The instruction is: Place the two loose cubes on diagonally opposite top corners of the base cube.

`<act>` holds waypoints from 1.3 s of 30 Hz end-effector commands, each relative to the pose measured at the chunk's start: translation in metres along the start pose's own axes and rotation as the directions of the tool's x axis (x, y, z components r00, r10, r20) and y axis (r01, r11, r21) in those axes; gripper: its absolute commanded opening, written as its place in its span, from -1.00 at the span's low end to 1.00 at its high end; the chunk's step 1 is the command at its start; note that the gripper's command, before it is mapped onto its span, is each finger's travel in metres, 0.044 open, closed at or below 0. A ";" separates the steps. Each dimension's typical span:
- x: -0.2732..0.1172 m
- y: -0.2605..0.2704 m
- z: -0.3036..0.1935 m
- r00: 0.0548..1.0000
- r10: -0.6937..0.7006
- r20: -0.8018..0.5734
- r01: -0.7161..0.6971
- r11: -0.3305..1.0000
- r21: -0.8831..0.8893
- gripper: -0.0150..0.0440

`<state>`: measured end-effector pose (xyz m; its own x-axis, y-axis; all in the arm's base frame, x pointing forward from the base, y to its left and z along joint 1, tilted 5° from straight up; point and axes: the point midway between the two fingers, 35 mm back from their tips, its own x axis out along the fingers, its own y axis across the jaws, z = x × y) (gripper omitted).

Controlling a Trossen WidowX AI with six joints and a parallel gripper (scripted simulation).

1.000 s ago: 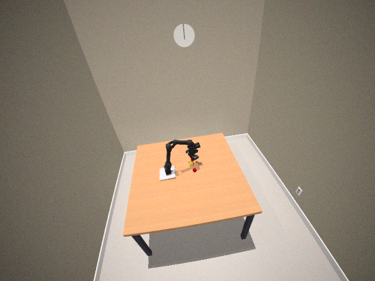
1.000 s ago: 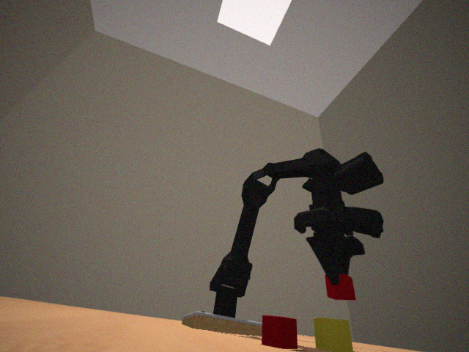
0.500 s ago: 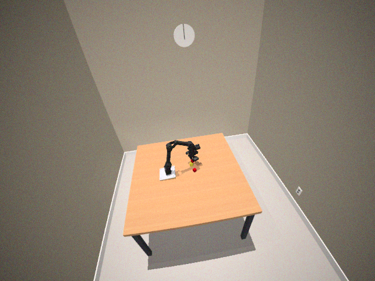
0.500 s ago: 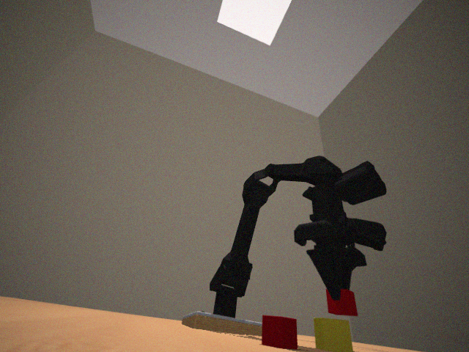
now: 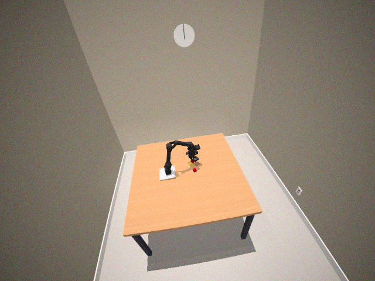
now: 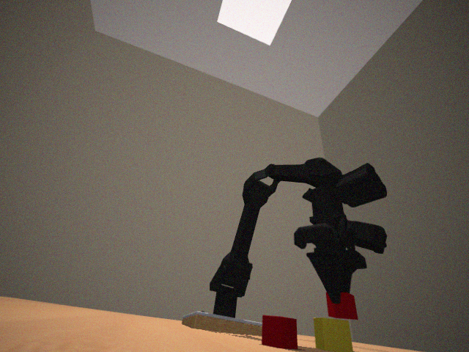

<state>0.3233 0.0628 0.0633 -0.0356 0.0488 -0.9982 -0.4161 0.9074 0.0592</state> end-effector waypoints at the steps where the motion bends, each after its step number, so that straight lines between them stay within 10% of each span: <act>1: 0.001 0.000 0.001 1.000 0.003 0.002 -0.003 1.000 -0.002 -0.14; 9: 0.001 0.000 0.001 1.000 0.003 0.002 -0.003 1.000 -0.002 -0.14; 13: 0.001 0.000 0.001 1.000 0.003 0.002 -0.003 1.000 -0.002 0.20; 39: -0.025 0.000 0.000 1.000 0.000 0.000 0.000 1.000 0.000 0.20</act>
<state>0.3226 0.0615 0.0812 -0.0449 0.0474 -0.9979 -0.4126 0.9088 0.0617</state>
